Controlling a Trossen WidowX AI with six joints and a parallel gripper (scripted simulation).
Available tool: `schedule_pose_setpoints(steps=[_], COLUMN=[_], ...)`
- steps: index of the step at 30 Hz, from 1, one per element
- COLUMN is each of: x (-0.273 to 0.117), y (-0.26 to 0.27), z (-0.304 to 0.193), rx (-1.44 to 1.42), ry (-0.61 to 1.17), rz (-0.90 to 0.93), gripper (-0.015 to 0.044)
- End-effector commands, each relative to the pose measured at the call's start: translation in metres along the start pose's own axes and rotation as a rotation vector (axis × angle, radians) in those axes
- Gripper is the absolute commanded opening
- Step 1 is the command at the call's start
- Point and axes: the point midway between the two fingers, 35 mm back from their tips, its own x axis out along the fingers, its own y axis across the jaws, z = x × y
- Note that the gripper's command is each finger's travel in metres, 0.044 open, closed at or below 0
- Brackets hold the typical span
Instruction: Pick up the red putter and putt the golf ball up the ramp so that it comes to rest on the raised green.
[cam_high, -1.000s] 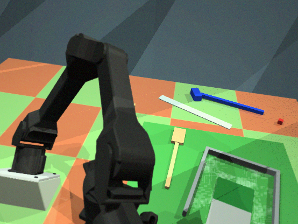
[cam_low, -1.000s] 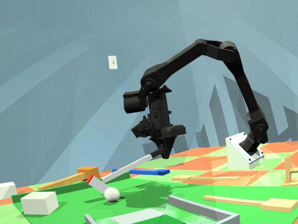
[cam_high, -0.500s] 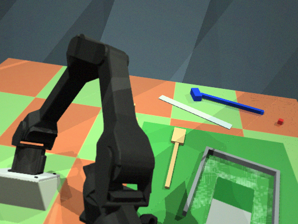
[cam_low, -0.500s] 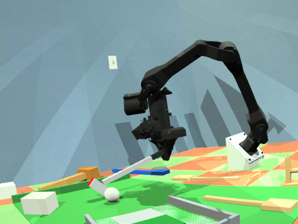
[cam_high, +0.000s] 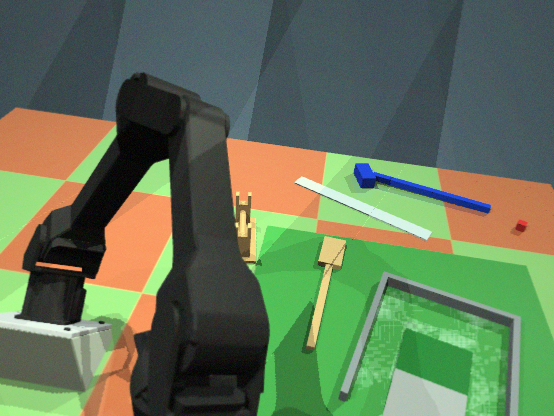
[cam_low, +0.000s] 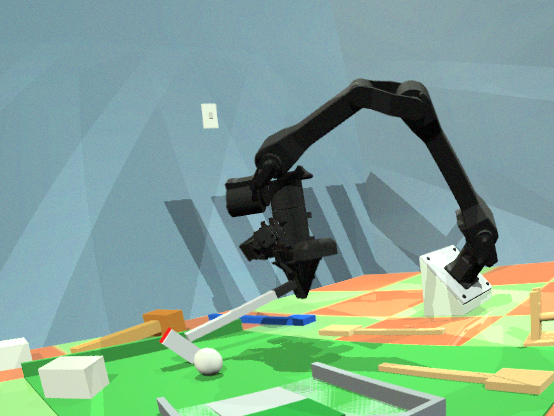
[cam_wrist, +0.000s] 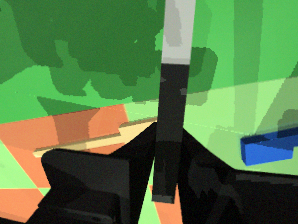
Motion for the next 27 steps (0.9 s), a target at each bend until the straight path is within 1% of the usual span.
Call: schedule_pose_setpoints(steps=[1, 10, 12, 18, 27], x=[-0.001, -0.001, 0.0, -0.007, -0.052], y=[0.008, 0.119, 0.135, 0.136, 0.135], z=[0.001, 0.004, 0.001, 0.001, 0.001], rx=[0.003, -0.006, -0.008, -0.008, -0.007], ry=[-0.001, -0.002, -0.001, -0.001, -0.001], rz=[0.0, 0.005, 0.008, 0.008, 0.006], gripper=[0.0, 0.0, 0.0, 0.0, 0.0])
